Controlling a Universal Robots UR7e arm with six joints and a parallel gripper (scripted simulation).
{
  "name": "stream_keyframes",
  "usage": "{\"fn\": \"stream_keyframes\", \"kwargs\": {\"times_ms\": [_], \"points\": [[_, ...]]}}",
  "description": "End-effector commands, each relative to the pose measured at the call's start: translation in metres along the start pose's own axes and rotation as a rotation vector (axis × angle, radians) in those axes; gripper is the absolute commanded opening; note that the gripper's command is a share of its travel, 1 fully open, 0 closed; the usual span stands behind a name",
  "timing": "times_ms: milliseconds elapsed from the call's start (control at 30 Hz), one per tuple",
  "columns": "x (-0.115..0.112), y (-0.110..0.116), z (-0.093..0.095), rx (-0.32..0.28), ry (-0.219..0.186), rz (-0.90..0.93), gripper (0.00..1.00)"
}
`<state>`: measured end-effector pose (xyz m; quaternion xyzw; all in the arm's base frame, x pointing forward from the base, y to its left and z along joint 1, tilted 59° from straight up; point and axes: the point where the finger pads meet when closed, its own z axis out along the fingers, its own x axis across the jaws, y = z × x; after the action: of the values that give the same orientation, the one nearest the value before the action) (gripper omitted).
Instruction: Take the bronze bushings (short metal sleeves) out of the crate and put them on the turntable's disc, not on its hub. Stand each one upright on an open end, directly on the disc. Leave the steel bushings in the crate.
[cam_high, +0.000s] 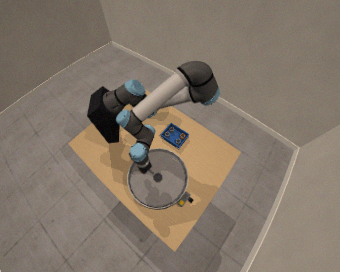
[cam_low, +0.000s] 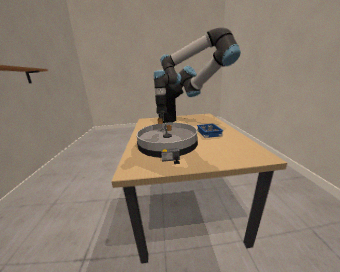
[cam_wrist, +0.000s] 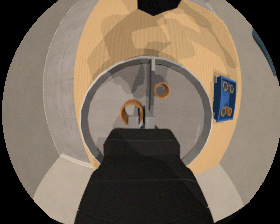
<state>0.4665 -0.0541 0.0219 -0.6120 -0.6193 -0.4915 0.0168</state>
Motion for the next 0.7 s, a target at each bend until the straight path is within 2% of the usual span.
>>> {"fn": "stream_keyframes", "kwargs": {"times_ms": [0,667], "points": [[-0.007,0.001,0.000,-0.001,-0.001,0.000,0.00],[-0.021,0.002,0.000,-0.001,-0.001,0.000,0.00]]}}
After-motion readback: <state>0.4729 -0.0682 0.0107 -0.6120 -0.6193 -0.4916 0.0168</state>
